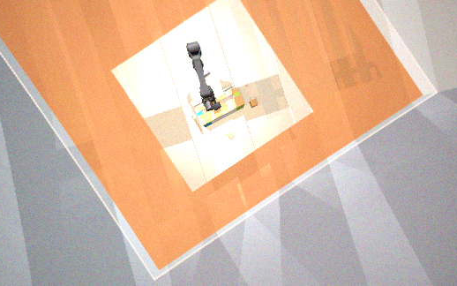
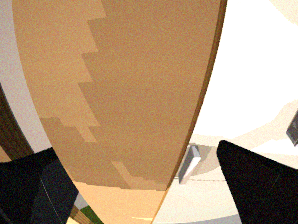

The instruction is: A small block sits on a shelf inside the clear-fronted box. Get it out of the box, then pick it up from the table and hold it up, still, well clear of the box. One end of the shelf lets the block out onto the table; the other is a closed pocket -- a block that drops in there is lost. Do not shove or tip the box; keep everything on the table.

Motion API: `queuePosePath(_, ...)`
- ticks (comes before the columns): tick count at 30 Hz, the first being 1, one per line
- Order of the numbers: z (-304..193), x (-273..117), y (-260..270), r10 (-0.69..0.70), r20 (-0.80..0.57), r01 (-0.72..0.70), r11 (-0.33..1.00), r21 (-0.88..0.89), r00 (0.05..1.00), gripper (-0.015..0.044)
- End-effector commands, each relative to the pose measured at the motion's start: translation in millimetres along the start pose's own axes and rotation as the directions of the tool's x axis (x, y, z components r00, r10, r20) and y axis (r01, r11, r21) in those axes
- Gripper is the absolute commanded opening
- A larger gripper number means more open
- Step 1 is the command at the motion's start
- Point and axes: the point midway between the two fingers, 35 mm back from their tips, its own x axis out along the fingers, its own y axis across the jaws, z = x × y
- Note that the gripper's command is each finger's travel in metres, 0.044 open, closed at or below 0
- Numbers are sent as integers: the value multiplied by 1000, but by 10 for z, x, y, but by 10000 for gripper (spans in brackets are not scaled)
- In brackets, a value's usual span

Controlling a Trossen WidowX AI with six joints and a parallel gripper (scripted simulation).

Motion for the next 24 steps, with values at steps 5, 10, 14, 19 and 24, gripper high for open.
queuePosePath(5,13,-4,-14,1,-6,-1,1000,4,1000,400)
queuePosePath(10,59,-20,-20,0,-6,0,1000,4,1000,400)
queuePosePath(14,51,-17,-20,0,-6,0,1000,4,1000,400)
queuePosePath(19,5,-1,-19,1,-6,-1,1000,4,1000,400)
queuePosePath(24,-43,16,-18,1,-7,-1,1000,4,1000,400)
